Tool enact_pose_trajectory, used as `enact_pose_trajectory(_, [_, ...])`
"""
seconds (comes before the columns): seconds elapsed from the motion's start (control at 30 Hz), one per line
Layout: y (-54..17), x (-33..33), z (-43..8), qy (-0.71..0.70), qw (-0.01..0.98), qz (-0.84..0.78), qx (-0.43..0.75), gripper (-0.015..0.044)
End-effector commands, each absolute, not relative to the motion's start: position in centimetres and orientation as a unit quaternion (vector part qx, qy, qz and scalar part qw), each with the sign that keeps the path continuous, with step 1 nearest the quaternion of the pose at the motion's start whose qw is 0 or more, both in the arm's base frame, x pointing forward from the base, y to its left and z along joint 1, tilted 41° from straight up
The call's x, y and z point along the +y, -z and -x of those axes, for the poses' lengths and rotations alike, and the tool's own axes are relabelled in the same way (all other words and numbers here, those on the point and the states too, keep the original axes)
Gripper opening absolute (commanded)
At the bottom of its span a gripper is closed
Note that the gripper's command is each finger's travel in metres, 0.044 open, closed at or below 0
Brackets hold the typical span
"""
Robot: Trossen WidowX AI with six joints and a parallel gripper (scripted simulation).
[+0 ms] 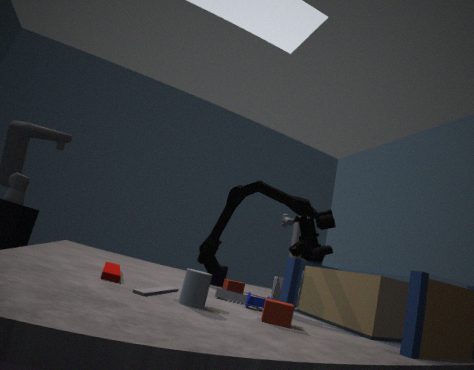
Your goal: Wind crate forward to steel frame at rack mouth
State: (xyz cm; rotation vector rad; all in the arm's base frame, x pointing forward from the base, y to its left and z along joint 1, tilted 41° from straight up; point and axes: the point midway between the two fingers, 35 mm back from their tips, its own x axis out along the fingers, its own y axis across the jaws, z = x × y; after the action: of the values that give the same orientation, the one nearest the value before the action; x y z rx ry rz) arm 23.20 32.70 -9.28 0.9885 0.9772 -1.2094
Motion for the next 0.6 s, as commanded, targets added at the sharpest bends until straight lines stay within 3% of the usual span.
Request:
enact_pose_trajectory(0.0, [10.9,34.2,-21.8,0.518,0.601,-0.426,0.435,0.0])
enact_pose_trajectory(0.57, [12.0,35.4,-20.3,0.518,0.6,-0.426,0.436,0.0])
